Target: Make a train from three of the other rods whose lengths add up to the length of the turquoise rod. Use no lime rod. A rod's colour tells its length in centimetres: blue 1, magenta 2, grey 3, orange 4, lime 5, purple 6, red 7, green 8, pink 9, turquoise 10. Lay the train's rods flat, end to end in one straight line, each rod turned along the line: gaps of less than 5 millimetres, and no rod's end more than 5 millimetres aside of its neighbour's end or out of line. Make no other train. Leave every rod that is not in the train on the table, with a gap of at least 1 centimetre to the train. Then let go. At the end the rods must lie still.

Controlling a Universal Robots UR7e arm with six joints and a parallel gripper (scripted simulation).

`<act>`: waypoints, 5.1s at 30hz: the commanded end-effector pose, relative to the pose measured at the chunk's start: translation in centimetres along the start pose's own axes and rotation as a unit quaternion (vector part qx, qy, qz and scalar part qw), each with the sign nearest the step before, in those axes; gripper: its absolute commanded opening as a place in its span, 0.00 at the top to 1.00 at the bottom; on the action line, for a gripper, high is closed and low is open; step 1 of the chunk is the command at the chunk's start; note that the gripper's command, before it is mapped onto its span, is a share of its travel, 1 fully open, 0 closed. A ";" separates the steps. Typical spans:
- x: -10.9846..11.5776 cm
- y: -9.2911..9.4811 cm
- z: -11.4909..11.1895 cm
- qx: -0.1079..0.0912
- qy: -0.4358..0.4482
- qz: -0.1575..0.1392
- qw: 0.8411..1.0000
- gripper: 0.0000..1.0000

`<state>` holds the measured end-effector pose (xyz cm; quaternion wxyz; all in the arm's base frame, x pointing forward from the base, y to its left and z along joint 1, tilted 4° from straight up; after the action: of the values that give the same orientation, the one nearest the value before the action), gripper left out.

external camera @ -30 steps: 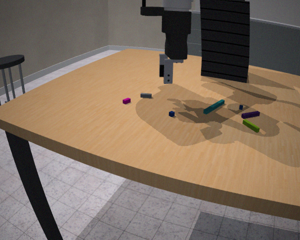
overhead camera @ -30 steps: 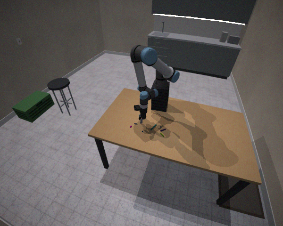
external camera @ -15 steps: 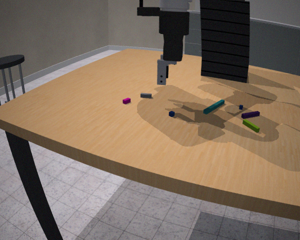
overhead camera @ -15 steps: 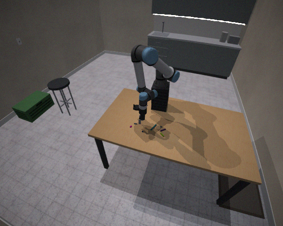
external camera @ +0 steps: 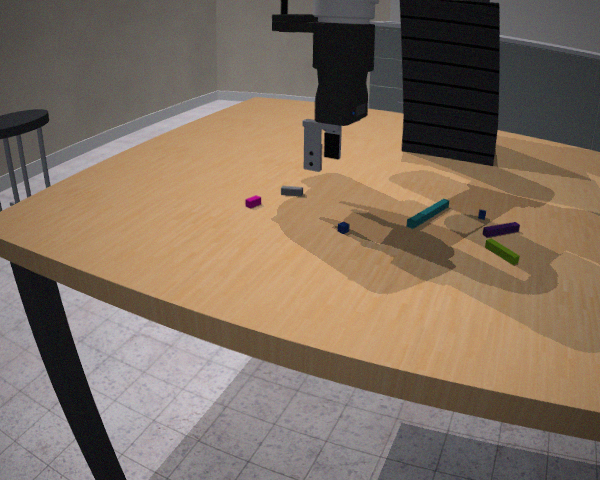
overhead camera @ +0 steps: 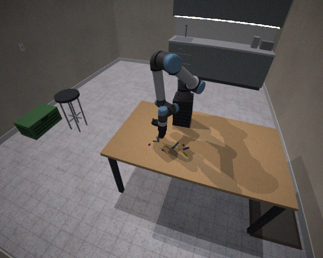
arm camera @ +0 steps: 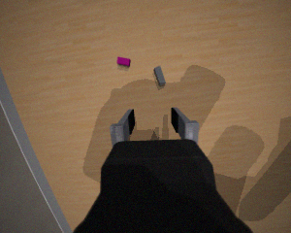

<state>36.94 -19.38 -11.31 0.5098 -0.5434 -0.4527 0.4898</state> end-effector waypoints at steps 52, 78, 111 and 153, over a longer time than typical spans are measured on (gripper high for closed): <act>0.6 -0.3 -2.0 0.000 0.347 0.000 0.938 0.00; 0.6 -0.3 -2.0 0.000 0.347 0.000 0.938 0.00; 0.6 -0.3 -2.0 0.000 0.347 0.000 0.938 0.00; 2.1 -0.2 -1.2 0.002 0.505 0.000 0.863 0.00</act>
<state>38.55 -18.14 -11.20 0.6579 -0.7026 -0.1816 0.2011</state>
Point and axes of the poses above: the point where the finger pads meet when closed, its own y axis out along the fingers, its own z axis across the jaws, x = y × z, the point moved 10 cm from there along -y, back along the fingers, and after that the axes turned 10 degrees about -y, right-handed, at the moved point
